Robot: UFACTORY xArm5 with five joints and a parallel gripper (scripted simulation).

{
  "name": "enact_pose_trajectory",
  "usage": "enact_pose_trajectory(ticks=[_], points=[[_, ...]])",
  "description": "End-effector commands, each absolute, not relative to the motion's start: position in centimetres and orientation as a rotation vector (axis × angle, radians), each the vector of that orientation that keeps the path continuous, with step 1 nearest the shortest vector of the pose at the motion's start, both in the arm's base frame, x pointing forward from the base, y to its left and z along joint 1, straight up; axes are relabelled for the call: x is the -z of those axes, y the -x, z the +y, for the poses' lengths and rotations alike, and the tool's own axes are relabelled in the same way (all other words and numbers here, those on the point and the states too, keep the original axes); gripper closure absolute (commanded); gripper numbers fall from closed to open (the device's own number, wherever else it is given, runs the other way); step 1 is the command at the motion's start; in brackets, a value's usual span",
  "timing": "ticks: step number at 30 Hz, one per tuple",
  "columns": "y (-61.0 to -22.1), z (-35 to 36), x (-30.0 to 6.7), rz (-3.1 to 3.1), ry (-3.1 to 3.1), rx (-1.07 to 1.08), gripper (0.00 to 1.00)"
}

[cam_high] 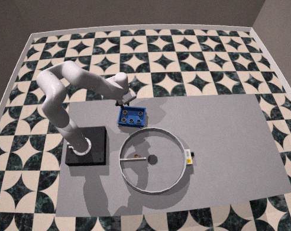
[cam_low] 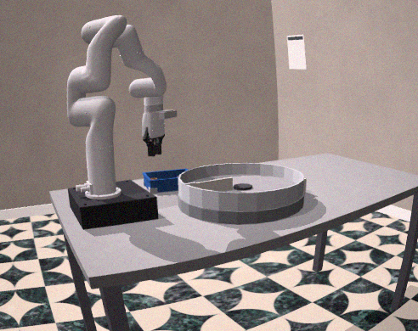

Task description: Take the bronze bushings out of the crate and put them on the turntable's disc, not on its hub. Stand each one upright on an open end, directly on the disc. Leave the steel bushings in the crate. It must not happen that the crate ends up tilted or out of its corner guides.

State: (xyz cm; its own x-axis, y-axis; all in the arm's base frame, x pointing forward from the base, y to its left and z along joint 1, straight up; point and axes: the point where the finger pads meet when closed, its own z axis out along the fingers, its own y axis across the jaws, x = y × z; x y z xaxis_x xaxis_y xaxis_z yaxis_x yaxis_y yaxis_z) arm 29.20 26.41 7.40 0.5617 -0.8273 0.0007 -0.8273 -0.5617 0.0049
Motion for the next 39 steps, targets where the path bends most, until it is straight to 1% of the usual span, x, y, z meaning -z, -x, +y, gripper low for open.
enact_pose_trajectory(ticks=[1, 12, 27, 39], points=[[-29.3, 26.5, -7.5, -1.47, -2.775, 0.0, 0.59], [-29.3, 26.5, -7.0, -1.47, -2.775, 0.001, 0.59], [-29.3, 26.6, -1.1, -1.47, -2.775, 0.001, 0.59], [-29.3, 26.6, -0.5, -1.47, -2.775, 0.001, 0.59]])
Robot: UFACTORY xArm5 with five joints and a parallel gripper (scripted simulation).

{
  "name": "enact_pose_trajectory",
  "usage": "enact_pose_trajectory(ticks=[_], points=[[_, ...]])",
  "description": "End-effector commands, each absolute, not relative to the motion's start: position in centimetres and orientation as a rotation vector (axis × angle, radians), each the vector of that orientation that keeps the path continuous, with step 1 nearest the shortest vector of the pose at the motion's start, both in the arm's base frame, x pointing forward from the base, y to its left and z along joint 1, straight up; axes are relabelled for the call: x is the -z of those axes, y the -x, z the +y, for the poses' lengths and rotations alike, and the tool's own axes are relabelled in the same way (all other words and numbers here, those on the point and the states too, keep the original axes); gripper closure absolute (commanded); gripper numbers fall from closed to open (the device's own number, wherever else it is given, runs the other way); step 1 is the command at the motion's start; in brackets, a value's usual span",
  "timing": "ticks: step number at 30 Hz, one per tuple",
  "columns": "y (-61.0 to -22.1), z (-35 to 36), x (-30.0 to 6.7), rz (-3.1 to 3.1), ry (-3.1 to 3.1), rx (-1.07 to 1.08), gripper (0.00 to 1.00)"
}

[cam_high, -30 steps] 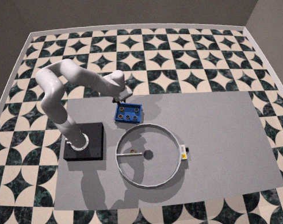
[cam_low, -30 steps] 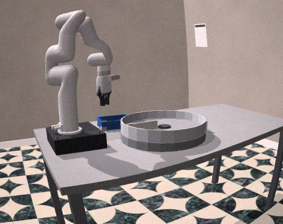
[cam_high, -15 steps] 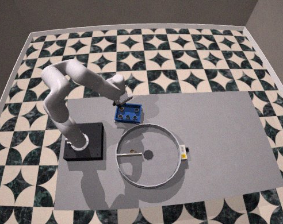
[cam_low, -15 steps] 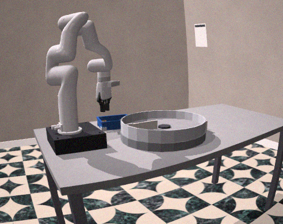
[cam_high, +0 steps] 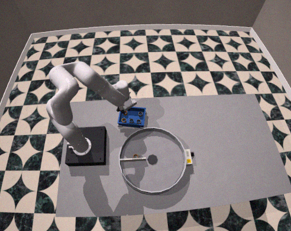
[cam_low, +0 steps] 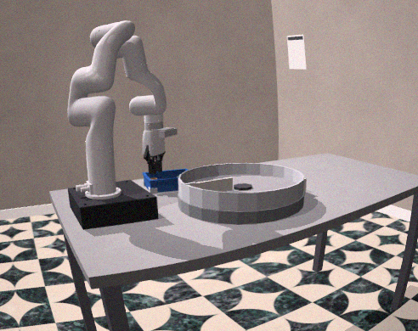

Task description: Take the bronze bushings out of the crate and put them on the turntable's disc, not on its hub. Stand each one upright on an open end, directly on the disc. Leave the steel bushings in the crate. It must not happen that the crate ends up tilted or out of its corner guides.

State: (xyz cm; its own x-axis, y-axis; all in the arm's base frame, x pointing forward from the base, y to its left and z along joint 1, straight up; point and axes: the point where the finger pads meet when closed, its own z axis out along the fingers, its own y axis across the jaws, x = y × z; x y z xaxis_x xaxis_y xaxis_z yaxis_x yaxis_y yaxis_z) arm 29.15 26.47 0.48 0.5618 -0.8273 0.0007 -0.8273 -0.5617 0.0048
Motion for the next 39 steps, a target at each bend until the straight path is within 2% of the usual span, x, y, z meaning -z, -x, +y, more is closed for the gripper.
enact_pose_trajectory(ticks=[1, 39], points=[[-29.3, 26.6, -0.5, -1.47, -2.775, 0.001, 0.59], [-29.3, 26.6, 1.5, -1.47, -2.775, 0.001, 0.59]])
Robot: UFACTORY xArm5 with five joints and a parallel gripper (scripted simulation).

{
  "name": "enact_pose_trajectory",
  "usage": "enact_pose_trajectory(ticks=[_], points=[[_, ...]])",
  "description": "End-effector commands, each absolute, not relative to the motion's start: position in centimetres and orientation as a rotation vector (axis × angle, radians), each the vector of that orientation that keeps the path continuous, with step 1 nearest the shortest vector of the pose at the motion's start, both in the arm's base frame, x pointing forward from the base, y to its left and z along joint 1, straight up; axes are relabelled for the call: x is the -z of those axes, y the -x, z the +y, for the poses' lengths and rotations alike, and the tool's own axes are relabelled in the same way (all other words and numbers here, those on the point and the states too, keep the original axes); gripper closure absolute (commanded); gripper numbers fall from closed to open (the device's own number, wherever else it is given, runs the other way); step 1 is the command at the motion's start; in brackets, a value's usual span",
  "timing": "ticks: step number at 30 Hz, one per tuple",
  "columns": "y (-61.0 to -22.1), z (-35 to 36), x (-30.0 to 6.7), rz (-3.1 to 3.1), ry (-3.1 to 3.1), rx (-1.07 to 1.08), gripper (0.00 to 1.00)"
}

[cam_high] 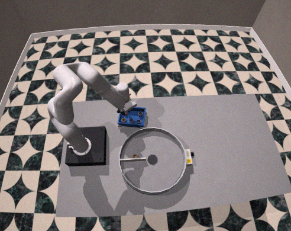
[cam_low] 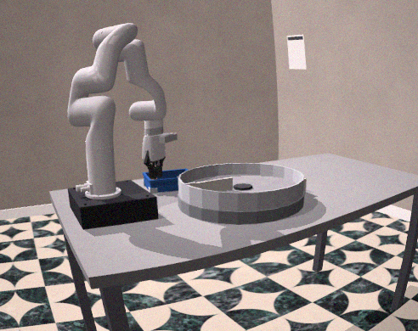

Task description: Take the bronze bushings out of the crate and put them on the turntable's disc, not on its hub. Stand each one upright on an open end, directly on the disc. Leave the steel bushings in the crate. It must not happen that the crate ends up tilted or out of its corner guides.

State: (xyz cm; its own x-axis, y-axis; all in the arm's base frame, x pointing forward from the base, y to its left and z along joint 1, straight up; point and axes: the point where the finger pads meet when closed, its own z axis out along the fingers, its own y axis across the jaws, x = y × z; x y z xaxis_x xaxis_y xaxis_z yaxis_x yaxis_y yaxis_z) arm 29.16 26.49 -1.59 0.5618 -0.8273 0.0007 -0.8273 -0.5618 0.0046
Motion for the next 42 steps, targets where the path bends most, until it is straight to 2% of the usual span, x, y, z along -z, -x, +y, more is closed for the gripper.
enact_pose_trajectory(ticks=[1, 25, 40, 41, 42], points=[[-29.3, 26.6, 1.5, -1.47, -2.775, 0.001, 0.59], [-29.3, 26.6, 3.8, -1.47, -2.775, 0.001, 0.59], [-29.3, 26.6, 3.9, -1.47, -2.775, 0.001, 0.59], [-29.3, 26.6, 3.9, -1.47, -2.775, 0.001, 1.0], [-29.3, 26.6, 3.9, -1.47, -2.775, 0.001, 1.0]])
